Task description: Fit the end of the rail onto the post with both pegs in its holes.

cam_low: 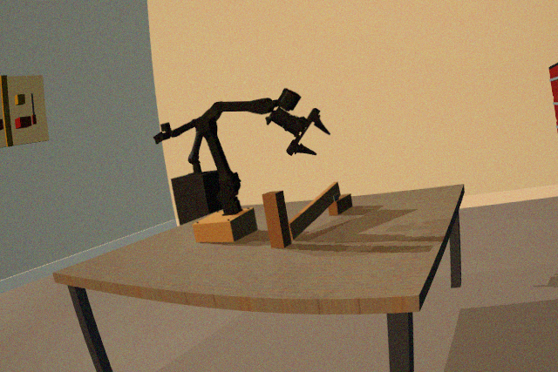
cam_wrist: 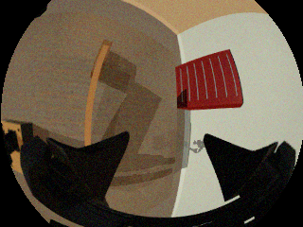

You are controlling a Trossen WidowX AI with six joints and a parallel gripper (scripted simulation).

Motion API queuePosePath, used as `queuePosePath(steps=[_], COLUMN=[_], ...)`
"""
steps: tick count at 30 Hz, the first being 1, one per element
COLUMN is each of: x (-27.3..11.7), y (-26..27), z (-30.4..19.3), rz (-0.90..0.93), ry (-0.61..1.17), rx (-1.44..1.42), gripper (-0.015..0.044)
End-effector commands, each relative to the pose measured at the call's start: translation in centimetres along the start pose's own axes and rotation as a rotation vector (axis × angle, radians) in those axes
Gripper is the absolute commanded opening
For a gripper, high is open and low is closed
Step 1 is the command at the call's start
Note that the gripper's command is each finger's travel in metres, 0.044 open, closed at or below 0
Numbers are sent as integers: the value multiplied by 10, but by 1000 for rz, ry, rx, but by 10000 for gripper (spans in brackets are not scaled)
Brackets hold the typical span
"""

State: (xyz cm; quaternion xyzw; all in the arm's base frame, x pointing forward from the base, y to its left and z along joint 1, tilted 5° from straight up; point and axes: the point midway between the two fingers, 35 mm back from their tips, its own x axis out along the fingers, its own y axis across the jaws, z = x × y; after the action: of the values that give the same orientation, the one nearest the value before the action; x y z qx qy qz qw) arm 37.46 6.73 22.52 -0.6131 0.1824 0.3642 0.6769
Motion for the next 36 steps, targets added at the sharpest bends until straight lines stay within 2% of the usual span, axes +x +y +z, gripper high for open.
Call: queuePosePath(steps=[1, 6, 12, 36], x=[32, 51, 49, 67], y=[48, 109, 177, 196], z=[-48, -99, -143, -152], rz=[213, 472, 761, 769], ry=[133, 258, 349, 351], rx=[54, 110, 159, 160], gripper=[440, 440, 440, 440])
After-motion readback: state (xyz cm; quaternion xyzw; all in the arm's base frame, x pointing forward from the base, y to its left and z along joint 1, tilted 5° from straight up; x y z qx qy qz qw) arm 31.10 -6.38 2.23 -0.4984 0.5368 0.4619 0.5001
